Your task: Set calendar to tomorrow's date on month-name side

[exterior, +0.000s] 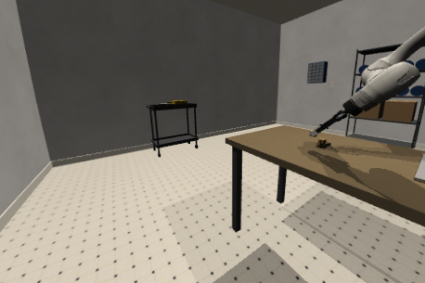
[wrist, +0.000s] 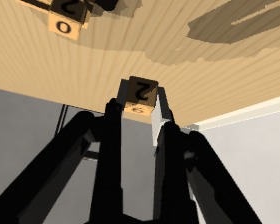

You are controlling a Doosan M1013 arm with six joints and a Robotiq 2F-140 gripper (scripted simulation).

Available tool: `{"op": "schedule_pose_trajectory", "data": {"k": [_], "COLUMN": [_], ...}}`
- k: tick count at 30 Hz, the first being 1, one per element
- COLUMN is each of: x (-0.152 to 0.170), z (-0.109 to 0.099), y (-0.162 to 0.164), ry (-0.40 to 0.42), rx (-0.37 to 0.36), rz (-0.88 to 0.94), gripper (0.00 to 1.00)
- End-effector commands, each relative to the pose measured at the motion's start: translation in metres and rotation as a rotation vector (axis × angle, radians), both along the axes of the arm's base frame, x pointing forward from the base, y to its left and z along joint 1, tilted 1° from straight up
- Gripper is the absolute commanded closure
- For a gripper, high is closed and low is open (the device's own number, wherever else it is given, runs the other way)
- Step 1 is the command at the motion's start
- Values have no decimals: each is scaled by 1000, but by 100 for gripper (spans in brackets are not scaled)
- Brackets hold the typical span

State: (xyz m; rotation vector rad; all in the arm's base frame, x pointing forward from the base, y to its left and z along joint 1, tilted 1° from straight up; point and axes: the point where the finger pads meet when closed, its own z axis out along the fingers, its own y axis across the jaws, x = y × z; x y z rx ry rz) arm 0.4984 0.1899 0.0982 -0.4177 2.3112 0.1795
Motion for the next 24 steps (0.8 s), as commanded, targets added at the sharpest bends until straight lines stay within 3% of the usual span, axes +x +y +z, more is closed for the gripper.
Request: {"op": "schedule_pose_trajectory", "data": {"k": [1, 24], "x": [0, 2], "z": [0, 6], "y": [0, 17], "ry": [1, 15], "rx": [1, 34], "rz": [1, 34], "gripper": [84, 84]}}
